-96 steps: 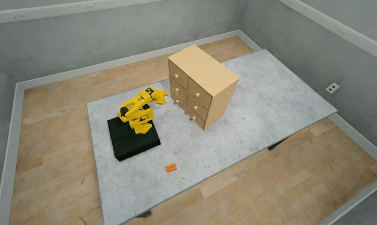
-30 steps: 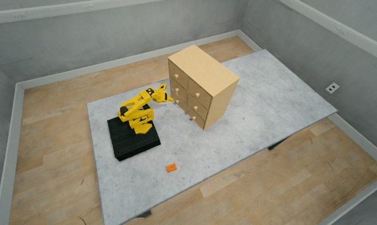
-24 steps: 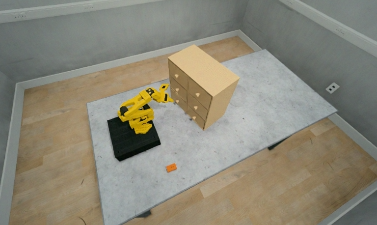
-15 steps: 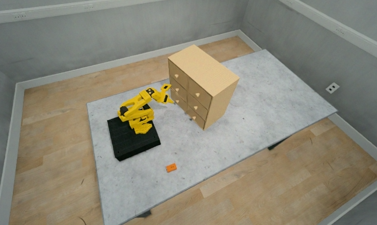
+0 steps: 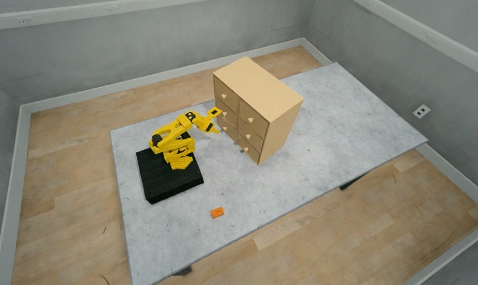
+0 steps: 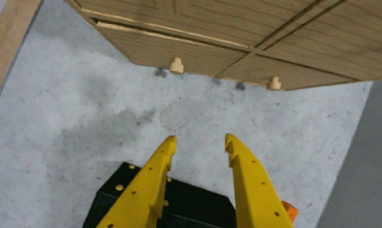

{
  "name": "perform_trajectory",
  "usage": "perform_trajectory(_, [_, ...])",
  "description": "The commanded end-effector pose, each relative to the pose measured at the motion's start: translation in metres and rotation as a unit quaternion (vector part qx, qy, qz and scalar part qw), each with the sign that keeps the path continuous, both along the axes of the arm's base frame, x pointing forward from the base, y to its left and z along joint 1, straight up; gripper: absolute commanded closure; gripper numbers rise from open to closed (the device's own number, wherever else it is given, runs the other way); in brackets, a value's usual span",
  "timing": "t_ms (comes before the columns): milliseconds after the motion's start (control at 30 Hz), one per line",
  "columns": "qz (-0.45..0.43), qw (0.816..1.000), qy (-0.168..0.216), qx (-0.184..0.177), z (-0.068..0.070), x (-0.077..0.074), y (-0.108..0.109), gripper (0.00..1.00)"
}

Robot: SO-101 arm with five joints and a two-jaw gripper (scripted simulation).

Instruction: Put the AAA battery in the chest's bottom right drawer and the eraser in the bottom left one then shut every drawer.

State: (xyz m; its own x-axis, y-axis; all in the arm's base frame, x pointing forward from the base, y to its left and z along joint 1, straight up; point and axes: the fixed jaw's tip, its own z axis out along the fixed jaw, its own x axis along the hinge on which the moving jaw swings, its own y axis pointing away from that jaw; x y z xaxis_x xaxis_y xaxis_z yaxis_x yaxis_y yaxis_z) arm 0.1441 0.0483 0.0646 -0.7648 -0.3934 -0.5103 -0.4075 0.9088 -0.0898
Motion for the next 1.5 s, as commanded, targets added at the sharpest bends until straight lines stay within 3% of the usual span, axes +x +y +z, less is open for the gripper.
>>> perform_trajectory(0, [-0.039, 0.999, 0.015, 0.018, -0.0037, -0.002, -0.0017, 0.79])
perform_trajectory(67, [-0.06, 0.998, 0.018, 0.029, -0.0035, -0.0016, -0.0019, 0.79])
perform_trajectory(1467, [-0.06, 0.998, 0.018, 0.029, -0.0035, -0.0016, -0.0019, 0.79])
